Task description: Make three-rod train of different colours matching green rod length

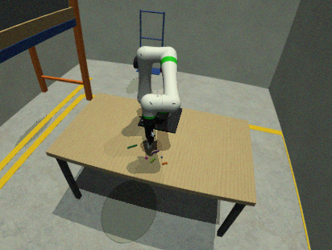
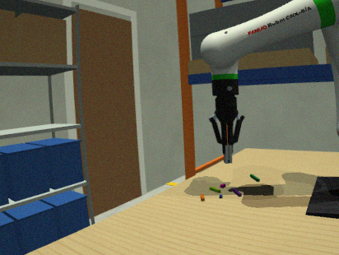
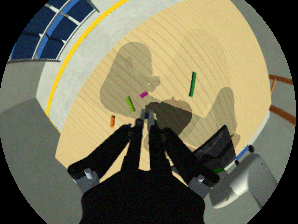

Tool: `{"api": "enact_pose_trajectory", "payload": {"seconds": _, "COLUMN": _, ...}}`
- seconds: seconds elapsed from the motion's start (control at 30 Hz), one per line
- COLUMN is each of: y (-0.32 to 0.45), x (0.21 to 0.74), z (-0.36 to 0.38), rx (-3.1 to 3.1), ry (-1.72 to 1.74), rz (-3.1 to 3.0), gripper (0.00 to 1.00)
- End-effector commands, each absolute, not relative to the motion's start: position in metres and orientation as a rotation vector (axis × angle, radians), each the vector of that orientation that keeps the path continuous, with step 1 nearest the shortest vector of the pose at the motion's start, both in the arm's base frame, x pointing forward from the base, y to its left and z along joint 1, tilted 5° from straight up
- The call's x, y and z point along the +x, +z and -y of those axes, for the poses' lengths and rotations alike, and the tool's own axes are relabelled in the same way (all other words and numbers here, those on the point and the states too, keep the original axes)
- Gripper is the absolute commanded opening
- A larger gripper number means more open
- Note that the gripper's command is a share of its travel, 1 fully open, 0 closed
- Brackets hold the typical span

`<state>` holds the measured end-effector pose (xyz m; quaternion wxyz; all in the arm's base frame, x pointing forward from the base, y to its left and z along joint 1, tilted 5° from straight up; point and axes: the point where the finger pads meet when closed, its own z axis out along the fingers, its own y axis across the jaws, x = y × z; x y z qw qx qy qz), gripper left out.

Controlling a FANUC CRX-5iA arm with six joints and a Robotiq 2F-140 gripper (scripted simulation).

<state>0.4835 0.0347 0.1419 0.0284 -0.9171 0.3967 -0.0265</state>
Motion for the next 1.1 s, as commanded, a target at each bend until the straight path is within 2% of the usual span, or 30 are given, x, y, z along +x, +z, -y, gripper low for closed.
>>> {"api": "enact_pose_trajectory", "payload": {"seconds": 0.0, "y": 0.141, "x": 0.487, "z": 0.007, "rx": -2.746, "ry": -0.074, "rz": -1.393, "gripper": 0.03}}
{"api": "enact_pose_trajectory", "payload": {"seconds": 0.33, "y": 0.139, "x": 0.482, "z": 0.077, "rx": -2.579, "ry": -0.066, "rz": -1.669, "gripper": 0.03}}
{"api": "enact_pose_trajectory", "payload": {"seconds": 1.07, "y": 0.128, "x": 0.483, "z": 0.077, "rx": -2.578, "ry": -0.066, "rz": -1.671, "gripper": 0.03}}
